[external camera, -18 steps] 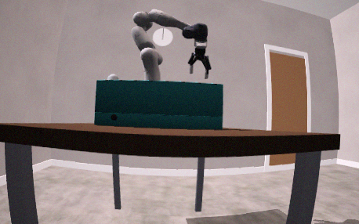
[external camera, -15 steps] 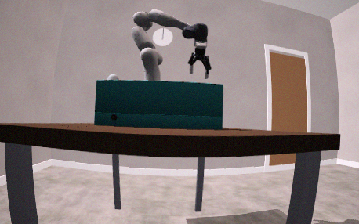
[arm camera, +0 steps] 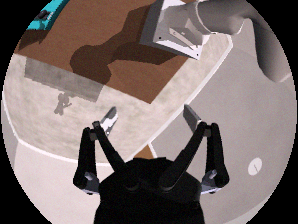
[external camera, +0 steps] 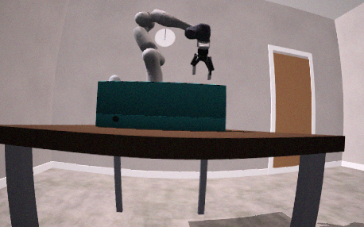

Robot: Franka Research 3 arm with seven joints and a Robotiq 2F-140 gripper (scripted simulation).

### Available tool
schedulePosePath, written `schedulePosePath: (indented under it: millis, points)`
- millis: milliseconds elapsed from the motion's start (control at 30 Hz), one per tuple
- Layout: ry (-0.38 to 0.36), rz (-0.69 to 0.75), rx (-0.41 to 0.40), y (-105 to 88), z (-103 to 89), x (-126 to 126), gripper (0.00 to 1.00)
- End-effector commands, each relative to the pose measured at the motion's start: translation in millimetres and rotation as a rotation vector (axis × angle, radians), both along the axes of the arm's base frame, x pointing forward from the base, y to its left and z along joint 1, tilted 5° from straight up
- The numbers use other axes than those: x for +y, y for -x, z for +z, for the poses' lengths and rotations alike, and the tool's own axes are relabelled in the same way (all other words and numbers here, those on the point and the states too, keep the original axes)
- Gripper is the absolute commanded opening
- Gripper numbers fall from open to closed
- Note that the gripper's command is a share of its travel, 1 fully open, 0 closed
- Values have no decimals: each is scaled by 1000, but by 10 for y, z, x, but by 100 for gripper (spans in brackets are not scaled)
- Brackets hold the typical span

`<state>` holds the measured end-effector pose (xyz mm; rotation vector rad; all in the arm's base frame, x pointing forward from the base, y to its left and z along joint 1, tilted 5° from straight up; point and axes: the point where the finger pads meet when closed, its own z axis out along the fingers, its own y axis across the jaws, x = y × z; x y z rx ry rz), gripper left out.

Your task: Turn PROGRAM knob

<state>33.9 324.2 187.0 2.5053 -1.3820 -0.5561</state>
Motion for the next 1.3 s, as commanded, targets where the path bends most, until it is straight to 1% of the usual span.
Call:
schedulePosePath:
  millis: [0, 33, 67, 100, 133, 167, 200, 233, 267, 300, 367, 400, 500, 533, 567, 600, 667, 700, 733, 767, 800, 833, 867, 900, 933, 967, 1000, 1067, 1100, 1167, 1267]
  points:
    - [2, 2, -6, -26, -11, -9, 100]
    - [7, 5, -20, -84, -35, -28, 100]
    - [15, 12, -44, -186, -77, -64, 100]
    - [29, 23, -81, -339, -136, -118, 100]
    - [46, 40, -129, -545, -208, -194, 100]
    - [69, 63, -188, -802, -288, -292, 100]
    - [69, 63, -188, -802, -288, -292, 100]
    - [97, 94, -256, -1105, -367, -411, 100]
    - [97, 94, -256, -1105, -367, -411, 100]
    - [128, 134, -330, -1419, -434, -540, 100]
    - [128, 134, -330, -1443, -439, -548, 100]
    - [163, 184, -407, -1803, -498, -697, 100]
    - [163, 184, -407, -1803, -498, -697, 100]
    - [199, 245, -485, -2171, -541, -852, 100]
    - [199, 245, -485, -2171, -541, -852, 100]
    - [236, 316, -558, -2528, -569, -1003, 100]
    - [236, 316, -558, -2533, -569, -1004, 100]
    - [271, 396, -625, -2874, -587, -1147, 100]
    - [271, 396, -625, -2874, -587, -1147, 100]
    - [303, 482, -684, -3184, -601, -1275, 100]
    - [303, 482, -684, -3184, -601, -1275, 100]
    - [332, 573, -732, -3455, -616, -1387, 100]
    - [332, 573, -732, -3455, -616, -1387, 100]
    - [355, 665, -769, -3683, -637, -1481, 100]
    - [355, 665, -769, -3683, -637, -1481, 100]
    - [372, 754, -797, -3867, -665, -1559, 100]
    - [384, 815, -808, -4010, -701, -1624, 100]
    - [384, 815, -808, -4010, -701, -1624, 100]
    - [392, 911, -827, -4117, -740, -1676, 100]
    - [399, 1025, -836, -4244, -815, -1751, 100]
    - [399, 1103, -836, -4307, -876, -1800, 100]
